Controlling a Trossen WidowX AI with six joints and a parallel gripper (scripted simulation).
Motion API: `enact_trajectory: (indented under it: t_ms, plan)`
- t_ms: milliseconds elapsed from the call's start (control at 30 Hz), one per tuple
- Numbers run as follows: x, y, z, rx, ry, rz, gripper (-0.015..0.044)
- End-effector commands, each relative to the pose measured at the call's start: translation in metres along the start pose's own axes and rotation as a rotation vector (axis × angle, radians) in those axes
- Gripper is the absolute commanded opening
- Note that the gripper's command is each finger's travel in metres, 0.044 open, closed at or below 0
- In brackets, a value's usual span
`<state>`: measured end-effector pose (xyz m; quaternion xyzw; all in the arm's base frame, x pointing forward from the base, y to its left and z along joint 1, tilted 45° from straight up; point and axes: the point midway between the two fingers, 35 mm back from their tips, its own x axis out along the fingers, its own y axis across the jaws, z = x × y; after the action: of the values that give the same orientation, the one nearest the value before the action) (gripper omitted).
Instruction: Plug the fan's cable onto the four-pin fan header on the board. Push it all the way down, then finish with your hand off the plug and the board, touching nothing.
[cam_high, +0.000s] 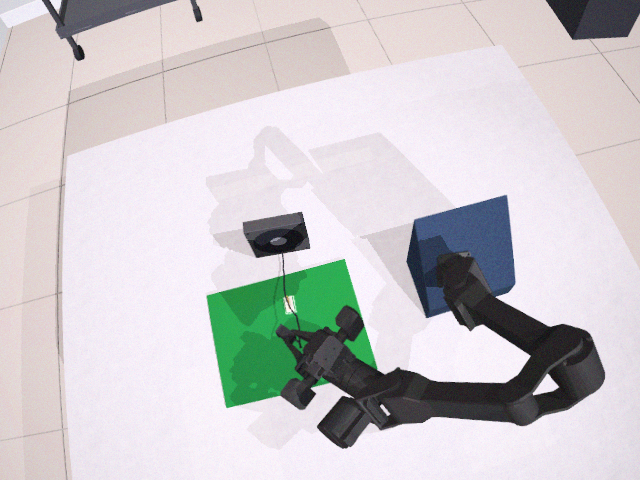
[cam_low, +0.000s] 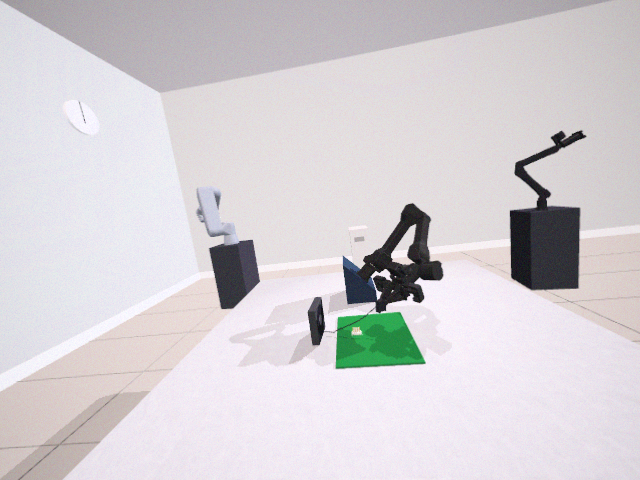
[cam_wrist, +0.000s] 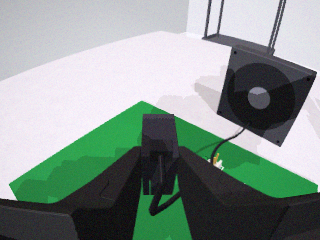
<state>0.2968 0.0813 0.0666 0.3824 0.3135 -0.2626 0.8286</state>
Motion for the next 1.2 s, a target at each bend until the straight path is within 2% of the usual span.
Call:
enact_trajectory:
  t_ms: [0,1167]
  plan:
    - [0.000,0.000,-0.003,0.006,-0.008,-0.001,0.0000]
    - [0.004,0.000,-0.034,0.007,-0.007,-0.001,0.0000]
